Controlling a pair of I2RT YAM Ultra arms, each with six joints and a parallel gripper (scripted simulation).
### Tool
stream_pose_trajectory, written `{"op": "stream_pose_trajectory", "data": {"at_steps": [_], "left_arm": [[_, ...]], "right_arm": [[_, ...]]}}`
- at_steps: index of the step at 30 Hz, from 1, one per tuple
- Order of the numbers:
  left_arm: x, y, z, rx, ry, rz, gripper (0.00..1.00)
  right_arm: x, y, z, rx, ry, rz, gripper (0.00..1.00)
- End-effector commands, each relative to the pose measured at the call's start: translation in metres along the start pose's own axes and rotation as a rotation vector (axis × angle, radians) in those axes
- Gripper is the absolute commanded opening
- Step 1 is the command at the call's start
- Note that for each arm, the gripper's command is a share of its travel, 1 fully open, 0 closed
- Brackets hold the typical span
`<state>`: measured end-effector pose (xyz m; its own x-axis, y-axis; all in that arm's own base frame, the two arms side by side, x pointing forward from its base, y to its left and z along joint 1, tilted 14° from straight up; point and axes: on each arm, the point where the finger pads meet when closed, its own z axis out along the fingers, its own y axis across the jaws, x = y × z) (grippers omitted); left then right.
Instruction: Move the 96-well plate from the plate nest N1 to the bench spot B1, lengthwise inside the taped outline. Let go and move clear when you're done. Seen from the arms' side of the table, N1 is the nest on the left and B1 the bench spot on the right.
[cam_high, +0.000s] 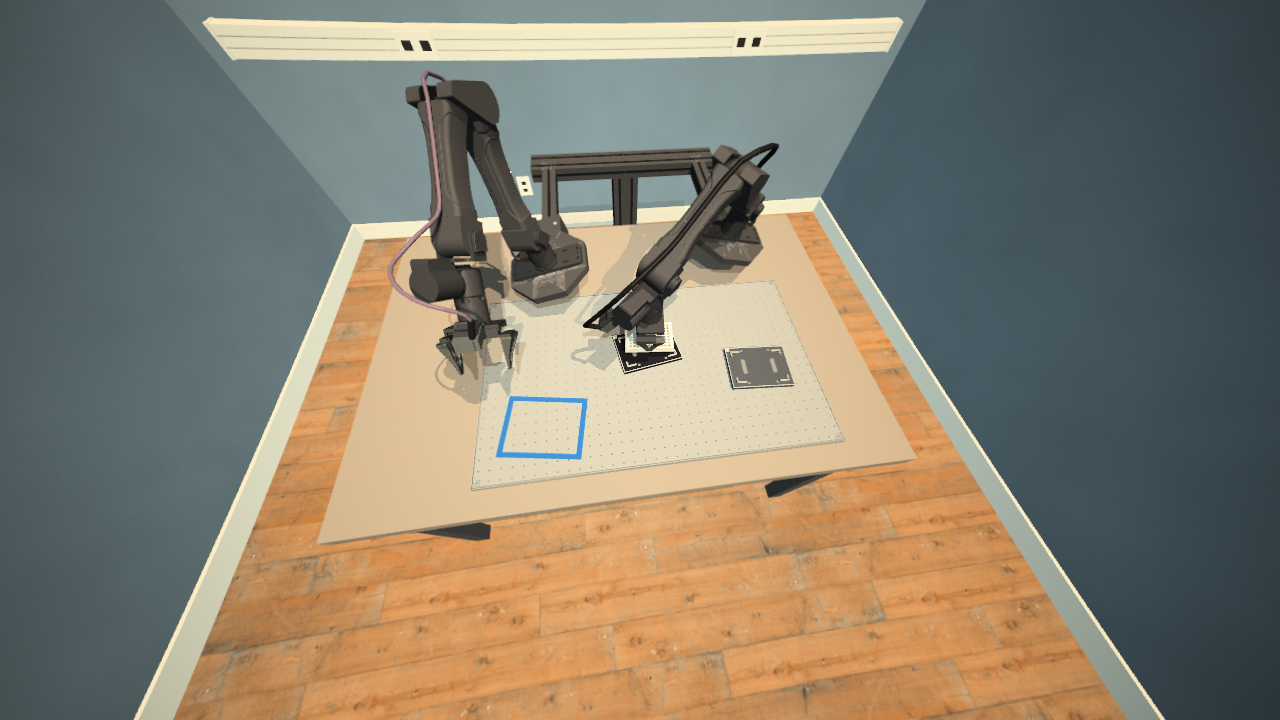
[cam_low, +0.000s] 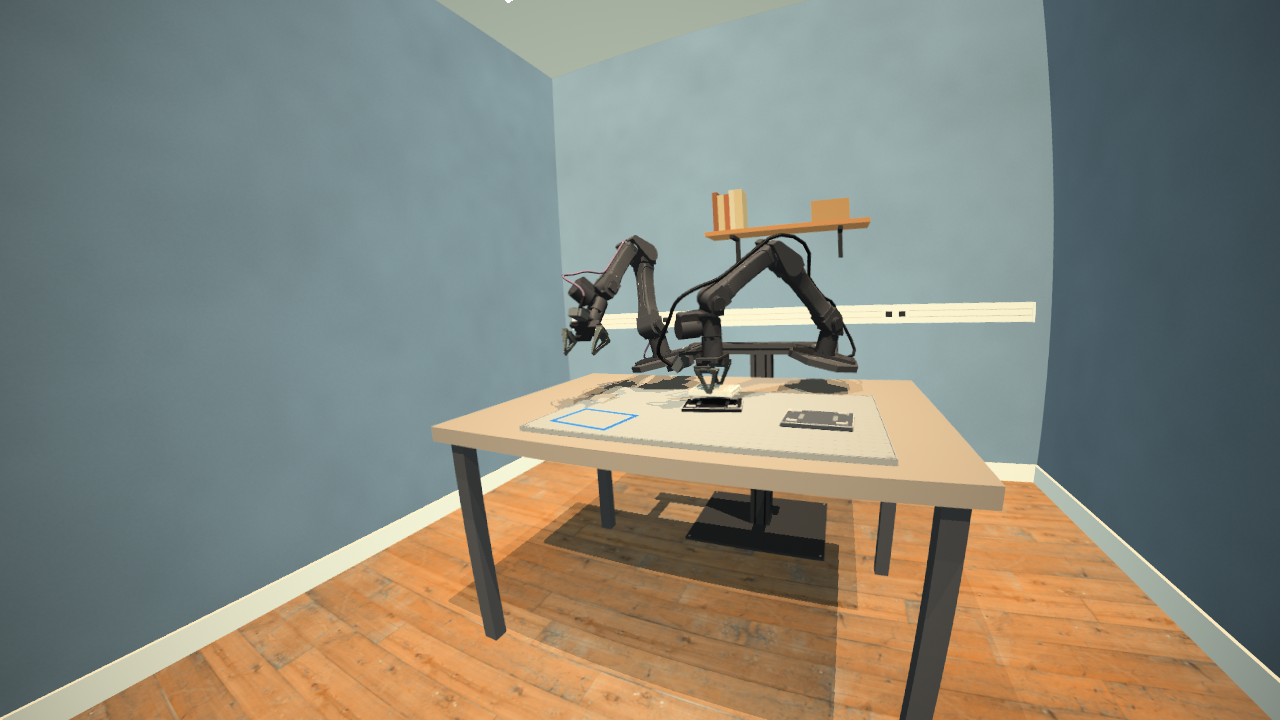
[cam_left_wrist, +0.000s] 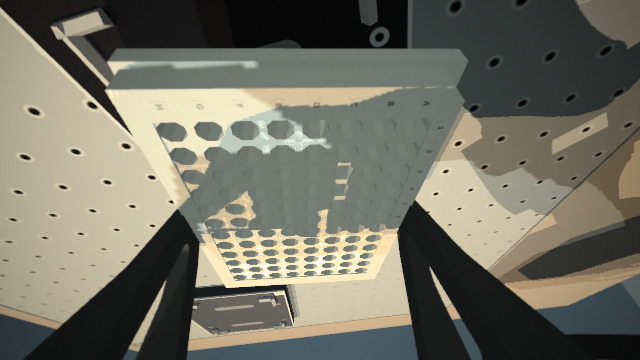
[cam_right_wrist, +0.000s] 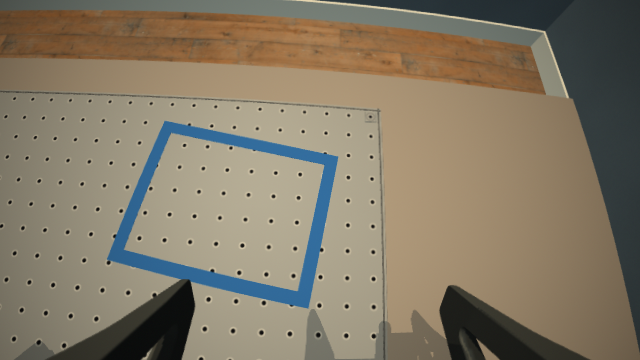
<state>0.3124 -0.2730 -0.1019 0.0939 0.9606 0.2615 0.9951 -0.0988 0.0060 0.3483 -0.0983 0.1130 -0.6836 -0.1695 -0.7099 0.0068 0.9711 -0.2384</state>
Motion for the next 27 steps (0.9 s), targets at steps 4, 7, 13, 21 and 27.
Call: {"op": "stream_pose_trajectory", "data": {"at_steps": [4, 7, 13, 21, 27], "left_arm": [[-0.0082, 0.0106, -0.0171, -0.017, -0.032, -0.045, 0.79], [-0.0060, 0.0109, -0.0185, -0.026, -0.028, -0.127, 0.79], [-0.0065, 0.0101, -0.0188, -0.034, -0.029, -0.240, 0.79], [-0.0065, 0.0089, -0.0188, -0.030, -0.029, -0.224, 0.79], [-0.0068, 0.0086, -0.0186, -0.024, -0.020, -0.234, 0.79]], "right_arm": [[-0.0206, -0.0052, -0.0102, 0.004, -0.051, -0.007, 1.00], [-0.0160, -0.0043, -0.0068, 0.007, -0.041, -0.004, 1.00], [-0.0160, -0.0043, -0.0068, 0.007, -0.041, -0.004, 1.00], [-0.0160, -0.0043, -0.0068, 0.007, -0.041, -0.004, 1.00], [-0.0160, -0.0043, -0.0068, 0.007, -0.041, -0.004, 1.00]]}}
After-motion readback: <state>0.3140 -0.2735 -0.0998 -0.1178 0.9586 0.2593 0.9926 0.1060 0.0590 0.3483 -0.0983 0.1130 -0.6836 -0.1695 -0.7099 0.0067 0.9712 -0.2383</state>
